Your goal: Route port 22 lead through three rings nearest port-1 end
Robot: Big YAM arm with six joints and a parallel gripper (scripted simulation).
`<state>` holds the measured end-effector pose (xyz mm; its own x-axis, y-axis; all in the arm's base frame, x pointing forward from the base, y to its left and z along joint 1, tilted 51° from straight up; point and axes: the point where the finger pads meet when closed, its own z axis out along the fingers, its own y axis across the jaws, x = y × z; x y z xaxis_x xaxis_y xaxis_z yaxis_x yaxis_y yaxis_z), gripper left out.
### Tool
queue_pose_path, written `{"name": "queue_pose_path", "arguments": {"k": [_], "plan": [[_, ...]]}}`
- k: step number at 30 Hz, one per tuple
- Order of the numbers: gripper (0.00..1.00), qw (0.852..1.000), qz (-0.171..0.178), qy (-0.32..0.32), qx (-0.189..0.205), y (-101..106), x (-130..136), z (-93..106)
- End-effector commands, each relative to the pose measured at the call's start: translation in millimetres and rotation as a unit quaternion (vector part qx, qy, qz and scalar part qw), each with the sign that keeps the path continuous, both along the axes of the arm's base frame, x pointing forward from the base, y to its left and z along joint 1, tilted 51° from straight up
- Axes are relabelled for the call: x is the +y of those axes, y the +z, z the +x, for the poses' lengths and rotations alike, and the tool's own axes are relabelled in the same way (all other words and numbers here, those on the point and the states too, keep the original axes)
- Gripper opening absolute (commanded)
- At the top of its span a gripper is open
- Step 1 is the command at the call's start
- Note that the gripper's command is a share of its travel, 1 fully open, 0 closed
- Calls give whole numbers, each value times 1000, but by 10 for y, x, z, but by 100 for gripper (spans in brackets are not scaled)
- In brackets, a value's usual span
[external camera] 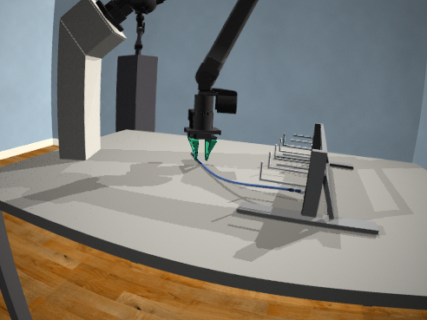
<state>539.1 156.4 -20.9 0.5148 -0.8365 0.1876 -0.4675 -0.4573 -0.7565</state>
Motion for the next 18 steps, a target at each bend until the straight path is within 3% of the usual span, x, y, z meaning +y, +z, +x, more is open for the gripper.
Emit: {"name": "queue_pose_path", "arguments": {"k": [1,18], "plan": [[33,1000,2,1,1,9,41,-21],[33,1000,1,1,6,-63,41,-31]]}}
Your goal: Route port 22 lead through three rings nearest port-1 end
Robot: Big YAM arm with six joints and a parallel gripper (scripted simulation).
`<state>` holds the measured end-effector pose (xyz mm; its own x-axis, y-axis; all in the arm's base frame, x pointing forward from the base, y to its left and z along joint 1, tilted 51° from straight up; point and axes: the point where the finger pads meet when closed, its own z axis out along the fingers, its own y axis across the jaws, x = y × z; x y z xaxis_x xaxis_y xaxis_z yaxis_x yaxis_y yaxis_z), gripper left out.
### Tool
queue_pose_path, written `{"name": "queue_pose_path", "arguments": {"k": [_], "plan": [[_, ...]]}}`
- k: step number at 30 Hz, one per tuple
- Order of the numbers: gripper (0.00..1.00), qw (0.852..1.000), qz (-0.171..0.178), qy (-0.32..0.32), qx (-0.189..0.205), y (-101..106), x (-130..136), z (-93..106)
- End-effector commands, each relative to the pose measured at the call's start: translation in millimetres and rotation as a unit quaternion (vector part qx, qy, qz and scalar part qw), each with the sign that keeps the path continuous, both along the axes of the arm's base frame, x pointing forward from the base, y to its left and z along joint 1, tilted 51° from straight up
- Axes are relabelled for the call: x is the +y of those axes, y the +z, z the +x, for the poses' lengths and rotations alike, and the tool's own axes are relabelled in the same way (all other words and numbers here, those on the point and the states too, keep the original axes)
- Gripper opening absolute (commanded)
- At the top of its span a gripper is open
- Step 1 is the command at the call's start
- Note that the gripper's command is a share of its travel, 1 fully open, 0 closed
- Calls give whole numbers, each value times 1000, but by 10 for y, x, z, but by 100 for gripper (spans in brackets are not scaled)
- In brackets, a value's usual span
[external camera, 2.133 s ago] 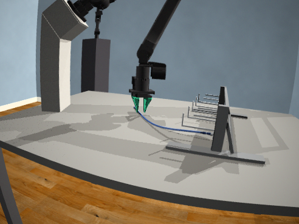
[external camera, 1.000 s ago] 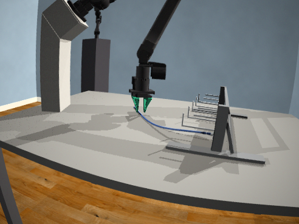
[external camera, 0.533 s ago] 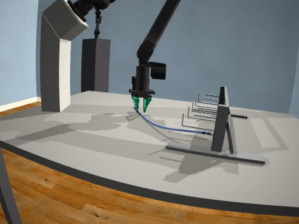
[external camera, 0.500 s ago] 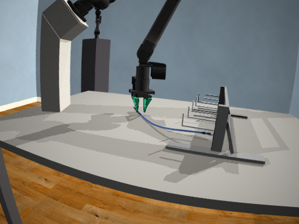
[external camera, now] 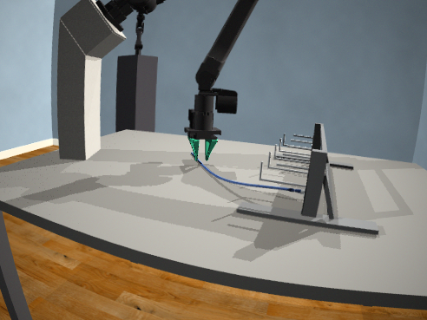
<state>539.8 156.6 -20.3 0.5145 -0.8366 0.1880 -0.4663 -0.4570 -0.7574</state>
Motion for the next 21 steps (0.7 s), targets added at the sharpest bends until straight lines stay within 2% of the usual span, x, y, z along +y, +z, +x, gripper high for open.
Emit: {"name": "queue_pose_path", "arguments": {"k": [1,5,6,12,21], "plan": [[33,1000,1,1,6,-67,41,-29],[33,1000,1,1,5,-62,45,-19],[33,1000,0,1,9,-94,27,-74],[33,1000,2,1,2,-58,55,9],[33,1000,1,1,5,-99,54,-3]]}}
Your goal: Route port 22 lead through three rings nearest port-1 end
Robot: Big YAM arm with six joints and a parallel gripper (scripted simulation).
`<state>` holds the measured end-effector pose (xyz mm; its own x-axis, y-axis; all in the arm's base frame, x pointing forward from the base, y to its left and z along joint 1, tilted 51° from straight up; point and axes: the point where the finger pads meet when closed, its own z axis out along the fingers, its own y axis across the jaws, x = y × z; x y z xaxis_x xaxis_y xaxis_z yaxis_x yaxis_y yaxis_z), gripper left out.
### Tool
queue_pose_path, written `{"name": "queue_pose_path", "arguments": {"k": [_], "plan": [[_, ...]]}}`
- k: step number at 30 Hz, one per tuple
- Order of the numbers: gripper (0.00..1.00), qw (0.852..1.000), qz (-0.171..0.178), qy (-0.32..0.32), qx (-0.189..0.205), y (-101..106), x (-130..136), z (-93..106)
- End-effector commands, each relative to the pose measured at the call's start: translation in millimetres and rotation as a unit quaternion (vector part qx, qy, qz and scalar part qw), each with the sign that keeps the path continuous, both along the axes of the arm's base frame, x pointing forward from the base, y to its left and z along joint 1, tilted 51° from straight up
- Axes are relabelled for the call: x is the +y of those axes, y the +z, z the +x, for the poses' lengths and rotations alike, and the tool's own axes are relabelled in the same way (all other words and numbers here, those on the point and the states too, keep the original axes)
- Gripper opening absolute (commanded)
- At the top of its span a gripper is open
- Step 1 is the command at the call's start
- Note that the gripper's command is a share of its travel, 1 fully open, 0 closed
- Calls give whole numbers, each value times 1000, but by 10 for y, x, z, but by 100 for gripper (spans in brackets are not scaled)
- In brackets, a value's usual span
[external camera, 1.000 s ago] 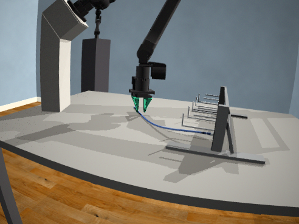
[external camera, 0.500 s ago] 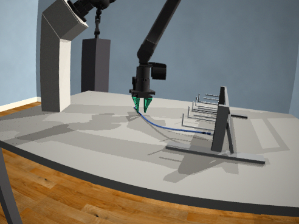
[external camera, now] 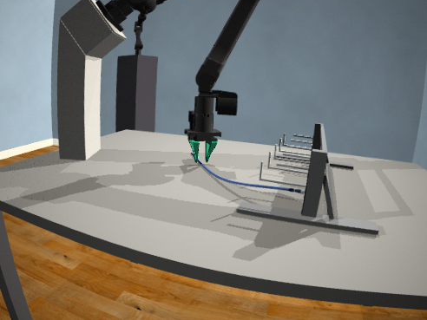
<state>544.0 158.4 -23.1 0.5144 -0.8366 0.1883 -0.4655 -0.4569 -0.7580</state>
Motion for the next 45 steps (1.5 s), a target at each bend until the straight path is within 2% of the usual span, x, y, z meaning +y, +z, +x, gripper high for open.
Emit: {"name": "queue_pose_path", "arguments": {"k": [1,45], "plan": [[33,1000,1,1,6,-71,36,-45],[33,1000,1,1,5,-90,53,0]]}}
